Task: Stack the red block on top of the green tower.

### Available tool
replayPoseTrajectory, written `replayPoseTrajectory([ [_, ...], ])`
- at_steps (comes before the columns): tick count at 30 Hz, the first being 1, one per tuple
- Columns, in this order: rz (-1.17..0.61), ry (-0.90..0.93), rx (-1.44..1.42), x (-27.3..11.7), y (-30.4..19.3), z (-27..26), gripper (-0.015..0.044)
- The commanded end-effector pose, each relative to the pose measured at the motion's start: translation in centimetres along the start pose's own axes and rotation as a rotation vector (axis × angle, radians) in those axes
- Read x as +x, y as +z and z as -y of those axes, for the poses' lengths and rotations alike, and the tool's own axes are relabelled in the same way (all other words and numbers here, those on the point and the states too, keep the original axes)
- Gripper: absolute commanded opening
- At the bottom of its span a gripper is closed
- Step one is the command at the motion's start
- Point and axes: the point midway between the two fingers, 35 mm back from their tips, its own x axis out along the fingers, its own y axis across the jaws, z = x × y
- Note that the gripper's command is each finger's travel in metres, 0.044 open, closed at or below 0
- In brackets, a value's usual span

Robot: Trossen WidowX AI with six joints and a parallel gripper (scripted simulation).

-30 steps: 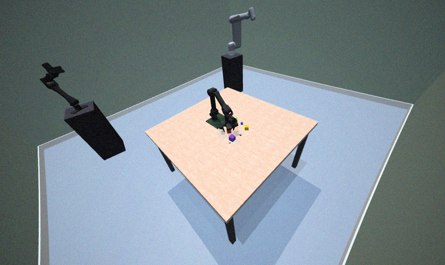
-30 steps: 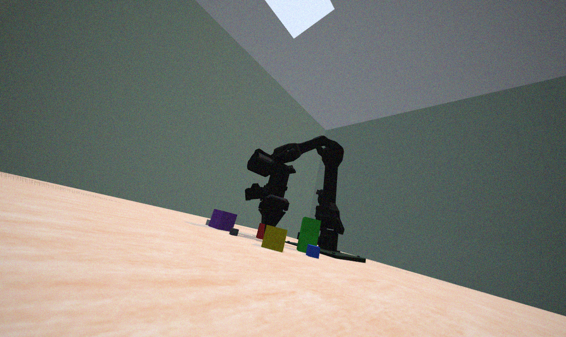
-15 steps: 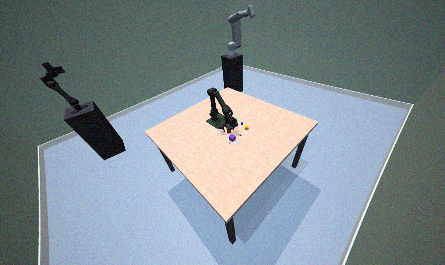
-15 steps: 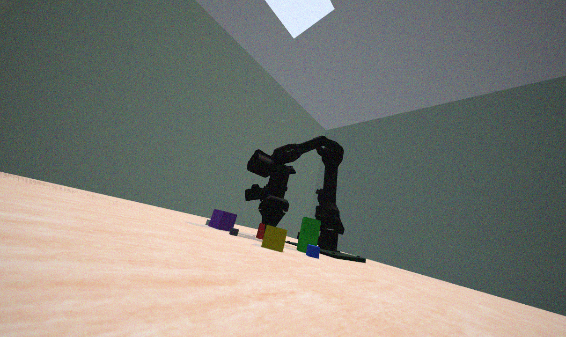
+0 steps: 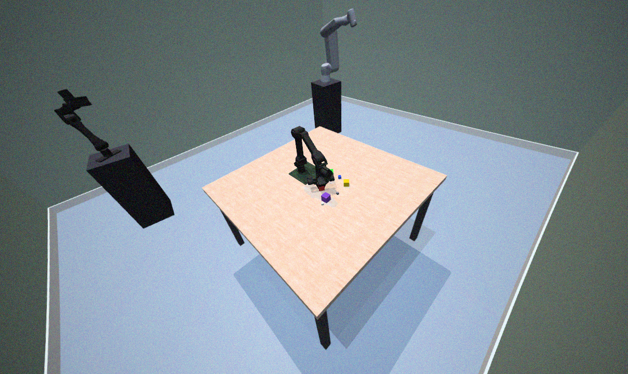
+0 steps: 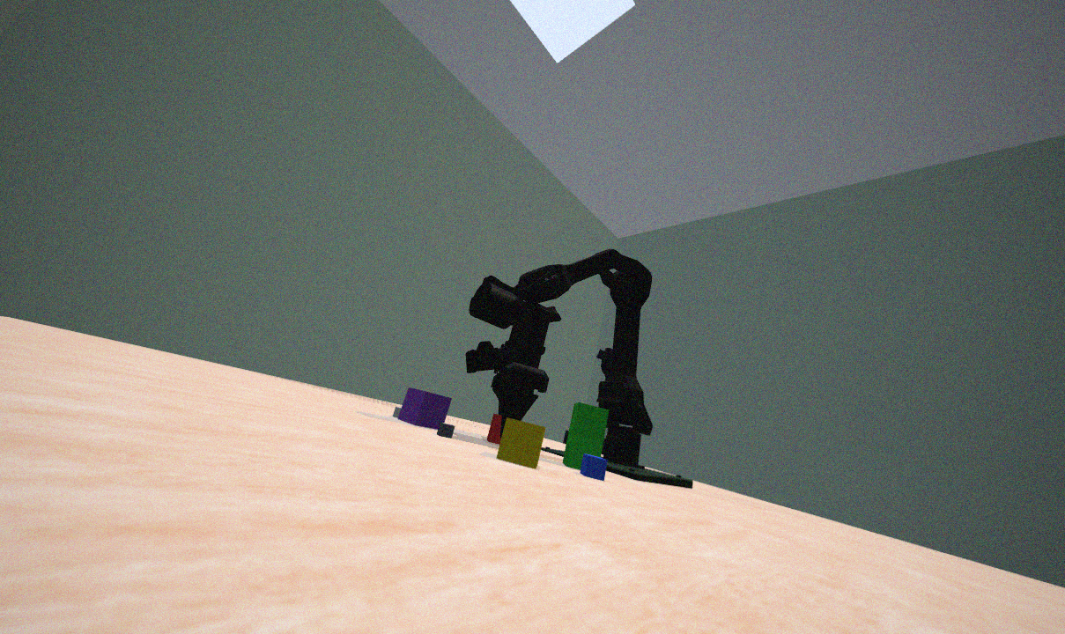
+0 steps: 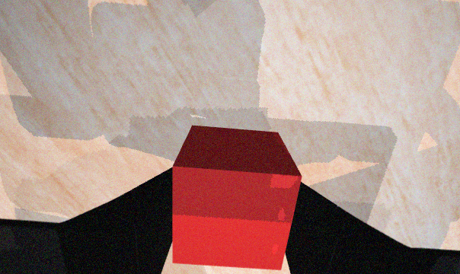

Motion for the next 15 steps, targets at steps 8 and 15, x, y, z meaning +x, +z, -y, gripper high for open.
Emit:
replayPoseTrajectory([
  [8, -0.001, 0.002, 0.004, -3.5, 0.1, 0.0, 0.0000],
  [15, -0.001, 0.002, 0.004, -7.1, 0.1, 0.0, 0.0000],
])
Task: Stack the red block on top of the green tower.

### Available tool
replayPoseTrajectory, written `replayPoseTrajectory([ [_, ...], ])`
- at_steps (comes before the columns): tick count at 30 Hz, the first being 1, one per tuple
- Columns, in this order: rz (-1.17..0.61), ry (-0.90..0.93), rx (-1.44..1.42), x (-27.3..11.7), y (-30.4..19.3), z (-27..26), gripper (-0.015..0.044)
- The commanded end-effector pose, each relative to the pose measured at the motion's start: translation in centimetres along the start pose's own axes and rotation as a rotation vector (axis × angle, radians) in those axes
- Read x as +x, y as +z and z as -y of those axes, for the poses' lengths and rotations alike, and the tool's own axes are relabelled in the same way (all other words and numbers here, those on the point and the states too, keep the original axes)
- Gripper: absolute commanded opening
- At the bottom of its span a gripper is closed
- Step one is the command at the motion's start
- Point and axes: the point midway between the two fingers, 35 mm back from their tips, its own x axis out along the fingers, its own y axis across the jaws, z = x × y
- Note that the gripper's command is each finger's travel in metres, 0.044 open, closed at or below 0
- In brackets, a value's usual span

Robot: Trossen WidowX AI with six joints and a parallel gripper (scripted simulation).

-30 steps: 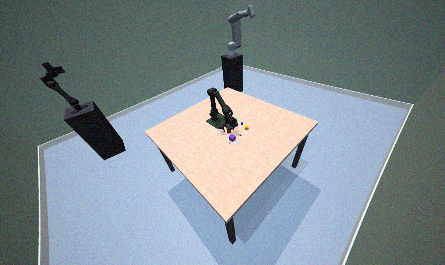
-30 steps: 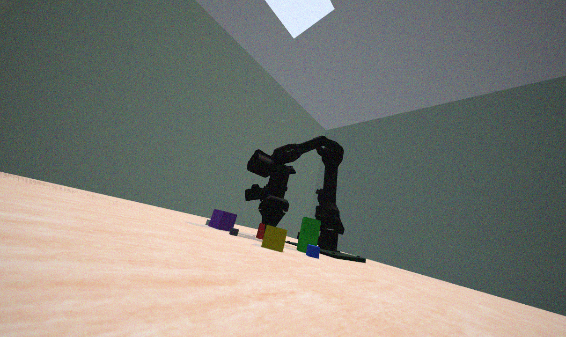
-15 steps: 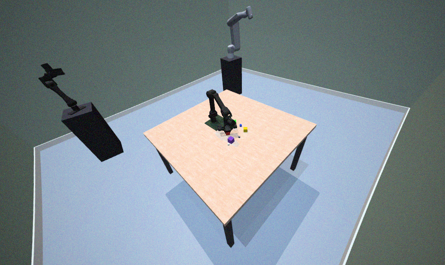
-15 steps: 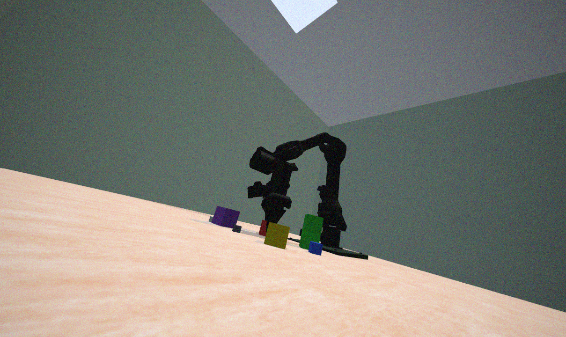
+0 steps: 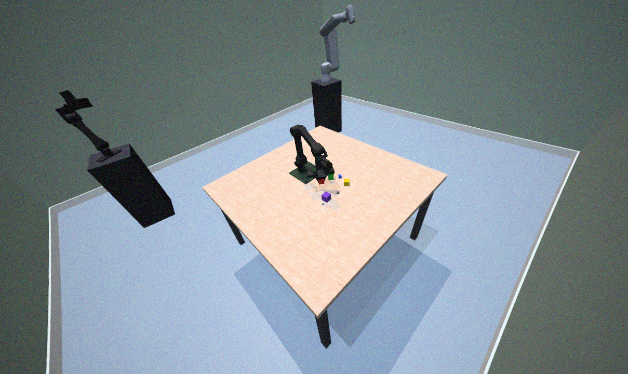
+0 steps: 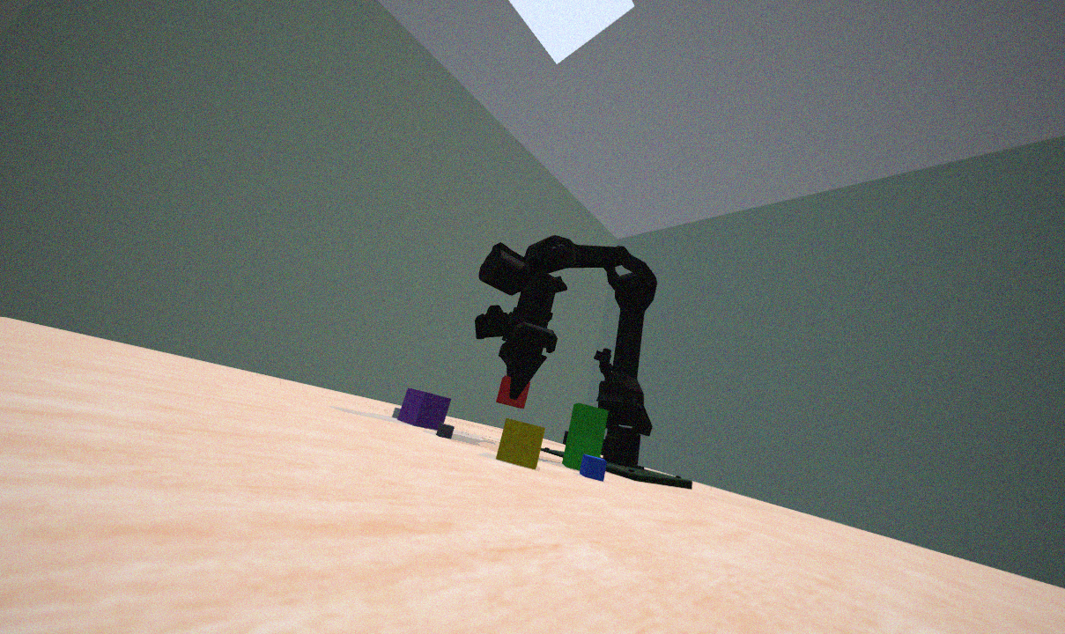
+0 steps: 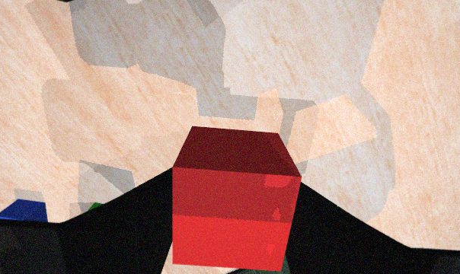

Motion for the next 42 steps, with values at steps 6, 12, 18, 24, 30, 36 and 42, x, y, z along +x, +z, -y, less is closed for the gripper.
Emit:
replayPoseTrajectory([
  [6, -0.001, 0.002, 0.006, -3.9, 0.0, 0.0, 0.0000],
  [12, -0.001, 0.002, 0.006, -5.8, -0.1, 0.0, 0.0000],
  [18, -0.001, 0.002, 0.006, -5.9, 0.0, -0.1, 0.0000],
  [24, -0.003, 0.005, 0.007, -5.9, -1.4, -2.1, 0.0000],
  [30, -0.005, 0.007, 0.007, -5.9, -3.2, -4.1, 0.0000],
  [36, -0.007, 0.008, 0.007, -5.9, -5.1, -6.0, 0.0000],
  [42, -0.009, 0.010, 0.007, -5.9, -7.2, -7.7, 0.0000],
])
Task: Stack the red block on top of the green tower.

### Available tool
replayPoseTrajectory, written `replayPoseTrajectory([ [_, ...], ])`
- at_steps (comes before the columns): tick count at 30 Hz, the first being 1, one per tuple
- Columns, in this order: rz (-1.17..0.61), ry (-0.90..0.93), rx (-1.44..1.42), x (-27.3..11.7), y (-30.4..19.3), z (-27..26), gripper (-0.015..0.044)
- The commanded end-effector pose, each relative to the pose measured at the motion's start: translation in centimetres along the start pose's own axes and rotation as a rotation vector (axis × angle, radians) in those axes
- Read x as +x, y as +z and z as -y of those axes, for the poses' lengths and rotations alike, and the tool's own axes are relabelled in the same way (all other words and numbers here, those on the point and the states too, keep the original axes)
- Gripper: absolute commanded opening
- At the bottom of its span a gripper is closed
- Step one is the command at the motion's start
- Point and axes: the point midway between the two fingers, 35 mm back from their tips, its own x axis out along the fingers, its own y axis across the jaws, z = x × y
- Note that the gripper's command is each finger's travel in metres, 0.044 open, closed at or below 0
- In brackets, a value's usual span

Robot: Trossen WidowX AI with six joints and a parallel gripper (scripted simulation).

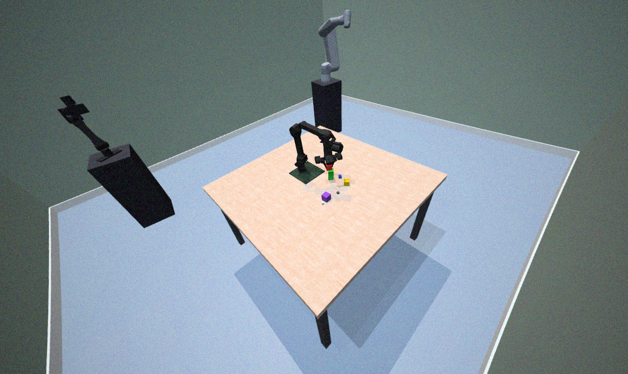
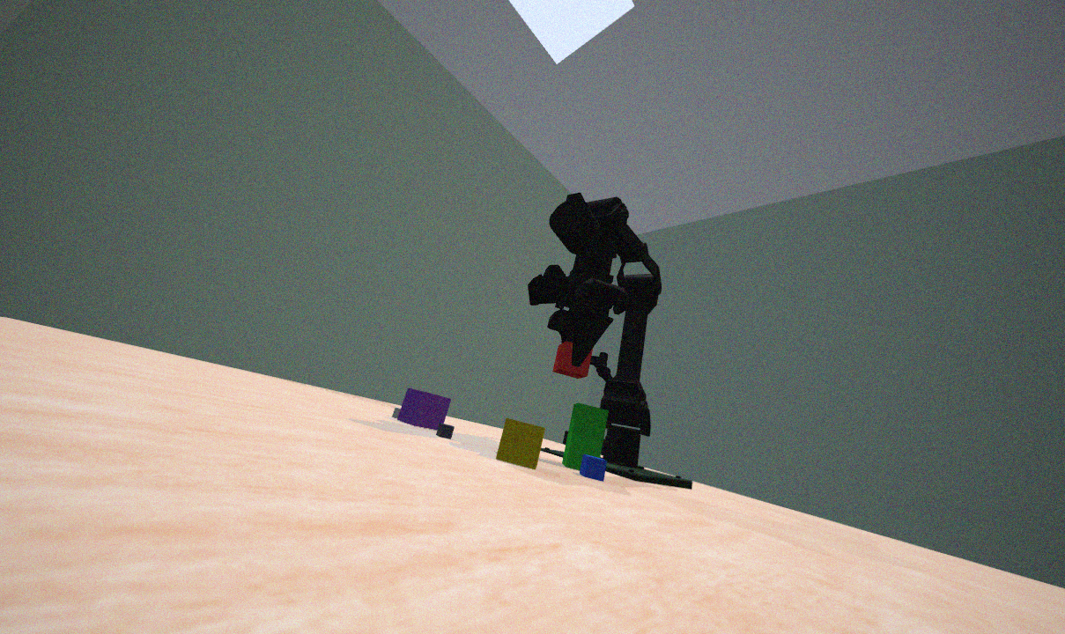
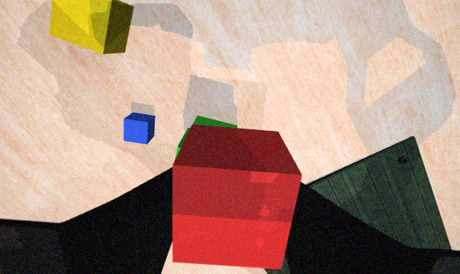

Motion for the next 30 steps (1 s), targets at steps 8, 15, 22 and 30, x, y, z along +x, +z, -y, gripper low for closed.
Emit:
replayPoseTrajectory([
  [8, -0.004, -0.006, 0.005, 0.1, -3.3, -2.0, 0.0000],
  [15, -0.004, -0.006, 0.005, 1.1, -3.4, -2.0, 0.0000],
  [22, -0.004, -0.006, 0.005, 3.1, -3.4, -2.0, 0.0000],
  [30, -0.004, -0.006, 0.005, 3.8, -3.4, -2.0, 0.0000],
])
